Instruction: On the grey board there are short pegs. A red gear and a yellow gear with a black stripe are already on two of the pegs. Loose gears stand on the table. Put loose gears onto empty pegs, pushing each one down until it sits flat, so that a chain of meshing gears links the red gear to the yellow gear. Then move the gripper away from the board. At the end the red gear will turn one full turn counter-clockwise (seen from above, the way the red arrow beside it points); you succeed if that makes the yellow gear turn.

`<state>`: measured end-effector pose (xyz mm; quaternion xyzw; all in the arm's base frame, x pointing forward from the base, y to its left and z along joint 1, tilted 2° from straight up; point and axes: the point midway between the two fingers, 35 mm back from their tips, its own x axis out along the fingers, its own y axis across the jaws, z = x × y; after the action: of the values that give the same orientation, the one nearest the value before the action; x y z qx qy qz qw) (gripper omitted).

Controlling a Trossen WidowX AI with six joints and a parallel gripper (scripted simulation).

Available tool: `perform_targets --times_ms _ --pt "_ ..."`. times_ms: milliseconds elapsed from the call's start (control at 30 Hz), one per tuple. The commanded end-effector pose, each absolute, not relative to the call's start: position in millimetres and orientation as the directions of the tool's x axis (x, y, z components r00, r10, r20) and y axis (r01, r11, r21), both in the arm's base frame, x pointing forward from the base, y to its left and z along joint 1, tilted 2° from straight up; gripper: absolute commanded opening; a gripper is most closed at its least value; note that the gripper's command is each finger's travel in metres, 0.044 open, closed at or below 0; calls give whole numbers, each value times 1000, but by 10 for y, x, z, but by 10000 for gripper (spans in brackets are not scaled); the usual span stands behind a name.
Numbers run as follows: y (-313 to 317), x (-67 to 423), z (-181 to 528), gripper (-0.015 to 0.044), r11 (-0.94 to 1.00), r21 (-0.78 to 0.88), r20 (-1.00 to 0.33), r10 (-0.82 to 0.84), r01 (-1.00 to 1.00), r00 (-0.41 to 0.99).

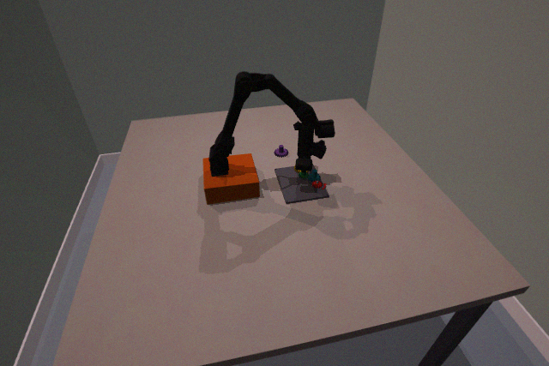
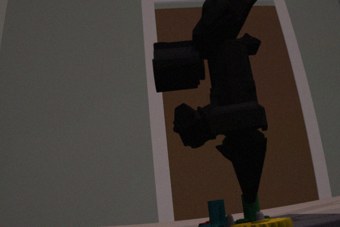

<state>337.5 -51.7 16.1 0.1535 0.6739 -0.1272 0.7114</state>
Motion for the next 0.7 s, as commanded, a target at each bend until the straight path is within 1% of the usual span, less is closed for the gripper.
perform_targets --times_ms 0,67,233,267,400,600,667 --pt "-517 3384 150 0 918 48 -998 25 393 62" --pt "-514 3385 146 0 903 49 -998 25 427 62" --pt "-515 3383 159 131 880 52 -998 25 473 62" --pt "-515 3382 164 140 870 52 -998 25 490 62" --pt "-517 3380 227 140 843 55 -998 25 536 62" --pt "-527 3354 619 140 814 56 -998 25 578 62" --pt "-528 3352 638 140 813 56 -998 25 580 62"
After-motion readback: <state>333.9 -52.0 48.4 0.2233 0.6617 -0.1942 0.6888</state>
